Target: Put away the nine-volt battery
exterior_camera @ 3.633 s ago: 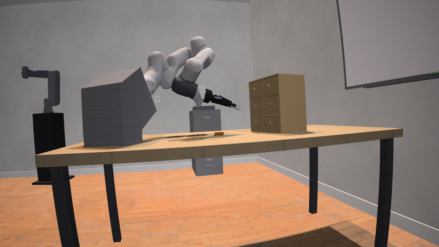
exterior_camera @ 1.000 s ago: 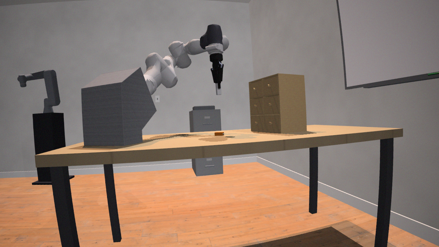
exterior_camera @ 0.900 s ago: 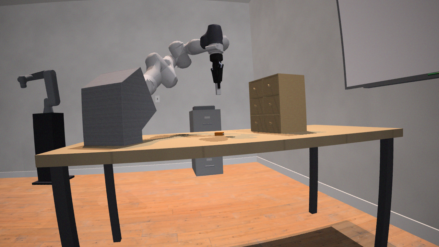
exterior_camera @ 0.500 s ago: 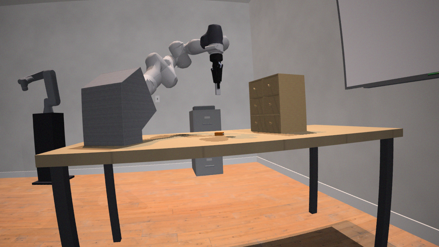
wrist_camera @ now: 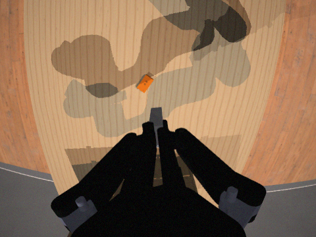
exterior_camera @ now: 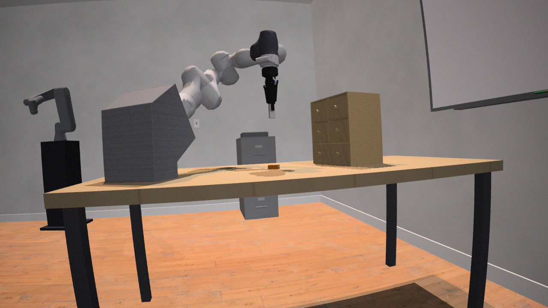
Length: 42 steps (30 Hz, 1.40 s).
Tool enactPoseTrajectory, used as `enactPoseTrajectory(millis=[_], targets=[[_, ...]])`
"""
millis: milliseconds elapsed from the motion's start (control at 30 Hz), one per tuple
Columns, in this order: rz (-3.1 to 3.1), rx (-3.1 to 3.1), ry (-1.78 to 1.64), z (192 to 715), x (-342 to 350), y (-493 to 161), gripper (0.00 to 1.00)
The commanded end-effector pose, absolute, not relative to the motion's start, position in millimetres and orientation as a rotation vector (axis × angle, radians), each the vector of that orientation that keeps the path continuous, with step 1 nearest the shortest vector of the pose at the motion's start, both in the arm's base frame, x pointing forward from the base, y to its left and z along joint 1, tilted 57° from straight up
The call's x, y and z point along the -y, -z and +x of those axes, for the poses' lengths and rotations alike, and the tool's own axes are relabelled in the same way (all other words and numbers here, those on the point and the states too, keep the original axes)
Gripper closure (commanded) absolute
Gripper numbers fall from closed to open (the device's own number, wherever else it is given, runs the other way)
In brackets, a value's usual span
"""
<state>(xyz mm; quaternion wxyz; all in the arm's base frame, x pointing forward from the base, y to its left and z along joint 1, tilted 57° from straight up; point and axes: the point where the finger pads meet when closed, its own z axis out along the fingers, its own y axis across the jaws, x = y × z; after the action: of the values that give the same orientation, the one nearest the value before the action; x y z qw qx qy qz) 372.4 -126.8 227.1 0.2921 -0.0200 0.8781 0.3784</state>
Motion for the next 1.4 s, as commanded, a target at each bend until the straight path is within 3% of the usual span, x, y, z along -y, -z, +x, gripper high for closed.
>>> enactPoseTrajectory(millis=[0,367,833,1367], targets=[[-0.049,-2.345,-1.015,372,126,-227,1.00],[-0.052,-2.341,-1.009,374,134,-223,1.00],[-0.050,-2.344,-1.014,402,226,-166,1.00],[-0.048,-2.343,-1.015,411,254,-148,1.00]])
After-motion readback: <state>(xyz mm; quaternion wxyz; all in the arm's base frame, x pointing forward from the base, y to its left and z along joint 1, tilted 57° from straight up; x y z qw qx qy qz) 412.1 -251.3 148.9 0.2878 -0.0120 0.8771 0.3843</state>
